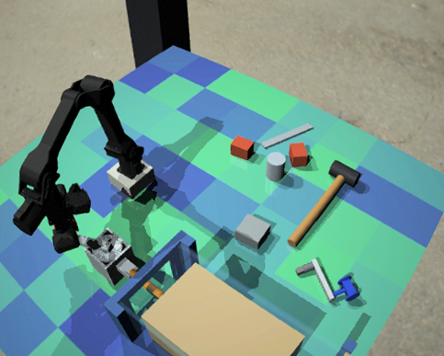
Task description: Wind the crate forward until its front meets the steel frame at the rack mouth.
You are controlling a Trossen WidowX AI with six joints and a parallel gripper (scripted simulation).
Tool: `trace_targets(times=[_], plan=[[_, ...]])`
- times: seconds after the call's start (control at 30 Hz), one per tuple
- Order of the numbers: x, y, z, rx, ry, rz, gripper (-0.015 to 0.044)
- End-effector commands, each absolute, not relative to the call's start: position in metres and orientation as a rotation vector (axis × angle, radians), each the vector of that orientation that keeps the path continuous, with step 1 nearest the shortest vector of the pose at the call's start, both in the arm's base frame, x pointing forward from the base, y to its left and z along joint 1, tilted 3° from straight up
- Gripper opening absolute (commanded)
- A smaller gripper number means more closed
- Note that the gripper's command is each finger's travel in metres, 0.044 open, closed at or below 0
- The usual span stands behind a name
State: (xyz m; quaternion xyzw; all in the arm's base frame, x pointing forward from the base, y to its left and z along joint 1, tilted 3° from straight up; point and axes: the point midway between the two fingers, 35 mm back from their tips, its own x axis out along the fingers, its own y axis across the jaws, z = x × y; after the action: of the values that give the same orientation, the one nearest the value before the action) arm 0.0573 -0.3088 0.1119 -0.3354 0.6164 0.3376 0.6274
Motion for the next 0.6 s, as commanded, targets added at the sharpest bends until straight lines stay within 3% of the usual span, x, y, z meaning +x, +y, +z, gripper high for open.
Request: trace_targets(times=[0.0, 0.57], plan=[[0.0743, -0.3317, 0.1151, -0.836, 1.399, 0.727, 0.0], [0.0774, -0.3351, 0.1155, -0.836, 1.399, 0.727, 0.0]])
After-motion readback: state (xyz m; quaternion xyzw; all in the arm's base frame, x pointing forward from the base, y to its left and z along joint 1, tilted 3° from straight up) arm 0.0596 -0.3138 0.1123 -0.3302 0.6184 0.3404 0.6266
